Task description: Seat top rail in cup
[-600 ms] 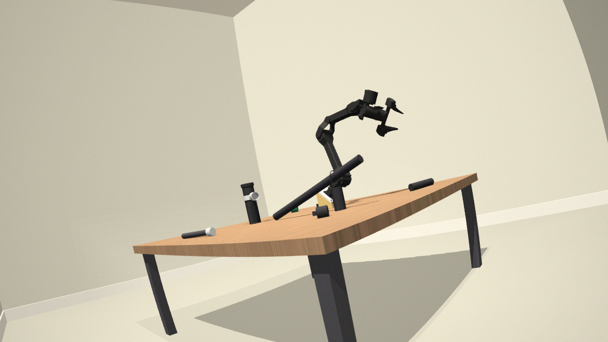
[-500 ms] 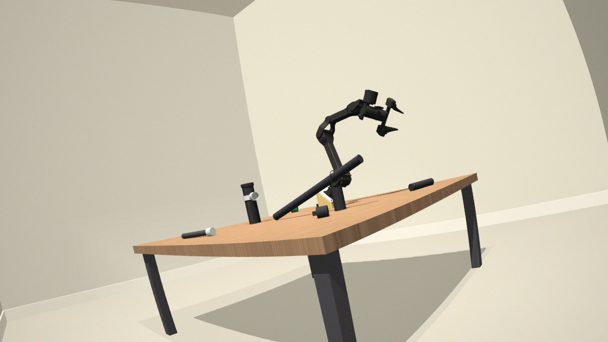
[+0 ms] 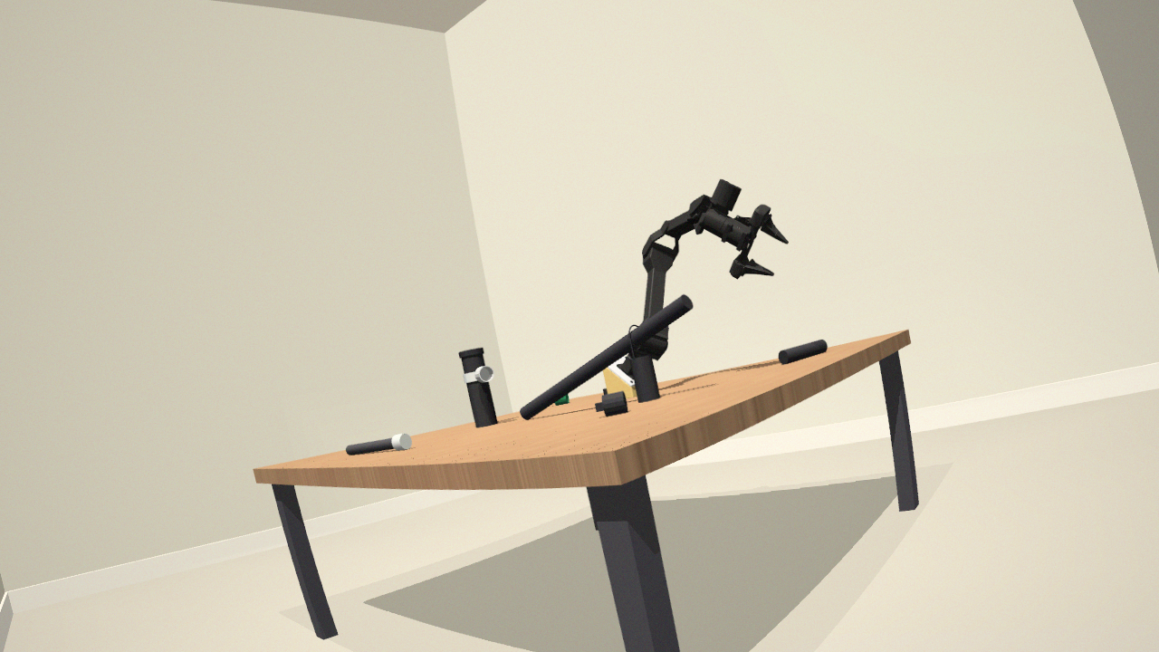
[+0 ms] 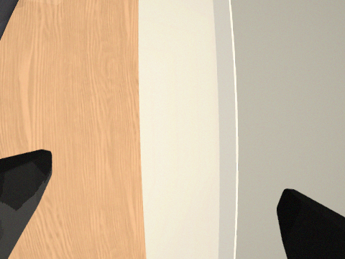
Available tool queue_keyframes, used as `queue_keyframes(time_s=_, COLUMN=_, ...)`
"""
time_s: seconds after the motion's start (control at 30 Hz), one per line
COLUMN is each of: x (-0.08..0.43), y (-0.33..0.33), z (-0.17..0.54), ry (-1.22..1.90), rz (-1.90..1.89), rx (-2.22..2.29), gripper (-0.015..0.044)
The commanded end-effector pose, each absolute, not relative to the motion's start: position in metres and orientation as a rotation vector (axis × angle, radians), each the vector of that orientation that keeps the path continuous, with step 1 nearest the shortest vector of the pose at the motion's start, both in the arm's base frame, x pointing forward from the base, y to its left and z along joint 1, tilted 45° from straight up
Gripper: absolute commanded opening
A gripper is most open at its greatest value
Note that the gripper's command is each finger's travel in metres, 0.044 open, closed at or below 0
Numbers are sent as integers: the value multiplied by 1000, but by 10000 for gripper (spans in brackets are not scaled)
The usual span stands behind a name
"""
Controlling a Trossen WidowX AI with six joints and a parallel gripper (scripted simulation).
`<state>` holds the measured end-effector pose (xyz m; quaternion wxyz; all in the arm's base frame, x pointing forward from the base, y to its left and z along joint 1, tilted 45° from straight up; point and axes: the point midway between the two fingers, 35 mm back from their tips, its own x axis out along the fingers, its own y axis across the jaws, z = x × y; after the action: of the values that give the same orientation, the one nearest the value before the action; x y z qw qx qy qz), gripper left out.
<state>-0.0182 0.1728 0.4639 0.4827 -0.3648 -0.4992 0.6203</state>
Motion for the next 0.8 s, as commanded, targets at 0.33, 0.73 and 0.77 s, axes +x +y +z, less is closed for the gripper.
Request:
queue_keyframes(time_s=0.33, x=167, y=177, z=434, ry=-523, rz=1091, rx=-1031, gripper=440)
queue_keyframes(time_s=0.73, x=294, y=81, z=367, ry=64, rz=788, rx=-879, gripper=440)
queue_keyframes(time_s=0.77, x=302, y=70, z=355, ry=130, rz=776, rx=-836, gripper=440)
